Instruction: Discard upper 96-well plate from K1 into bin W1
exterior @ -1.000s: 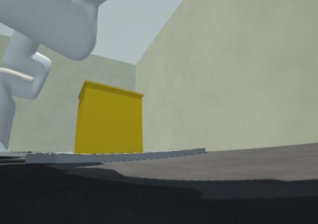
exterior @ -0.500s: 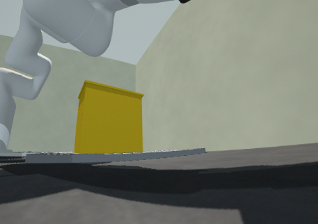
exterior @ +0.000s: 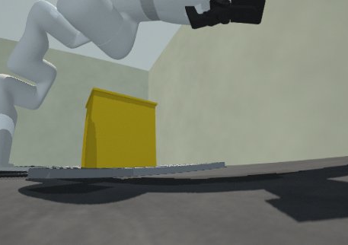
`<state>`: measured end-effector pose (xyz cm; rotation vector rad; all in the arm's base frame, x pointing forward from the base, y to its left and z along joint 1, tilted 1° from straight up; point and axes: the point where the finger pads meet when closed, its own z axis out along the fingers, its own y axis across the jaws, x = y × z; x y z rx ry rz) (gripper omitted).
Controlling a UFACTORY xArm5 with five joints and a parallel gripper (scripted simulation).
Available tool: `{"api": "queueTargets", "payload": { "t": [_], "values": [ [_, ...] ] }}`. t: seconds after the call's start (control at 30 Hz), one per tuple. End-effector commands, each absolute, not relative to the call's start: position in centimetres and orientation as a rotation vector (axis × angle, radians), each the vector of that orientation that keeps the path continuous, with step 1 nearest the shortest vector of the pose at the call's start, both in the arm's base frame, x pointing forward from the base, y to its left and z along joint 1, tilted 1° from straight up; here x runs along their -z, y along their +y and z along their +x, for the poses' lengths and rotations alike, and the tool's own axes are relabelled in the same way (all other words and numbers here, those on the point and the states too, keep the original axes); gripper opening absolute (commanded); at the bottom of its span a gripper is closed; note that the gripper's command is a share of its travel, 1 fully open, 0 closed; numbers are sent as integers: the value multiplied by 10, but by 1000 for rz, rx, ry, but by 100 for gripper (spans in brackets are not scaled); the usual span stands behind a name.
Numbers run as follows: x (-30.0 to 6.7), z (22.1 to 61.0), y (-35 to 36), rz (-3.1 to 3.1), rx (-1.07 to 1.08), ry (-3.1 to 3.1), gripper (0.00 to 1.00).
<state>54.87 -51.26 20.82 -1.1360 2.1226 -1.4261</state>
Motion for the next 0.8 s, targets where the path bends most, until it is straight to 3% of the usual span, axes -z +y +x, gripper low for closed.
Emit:
{"api": "queueTargets", "payload": {
  "t": [0.0,0.77],
  "values": [
    [-213,562,-492,-1270,1388,2113,100],
    [-218,592,-409,-1710,1234,2013,100]
  ]
}}
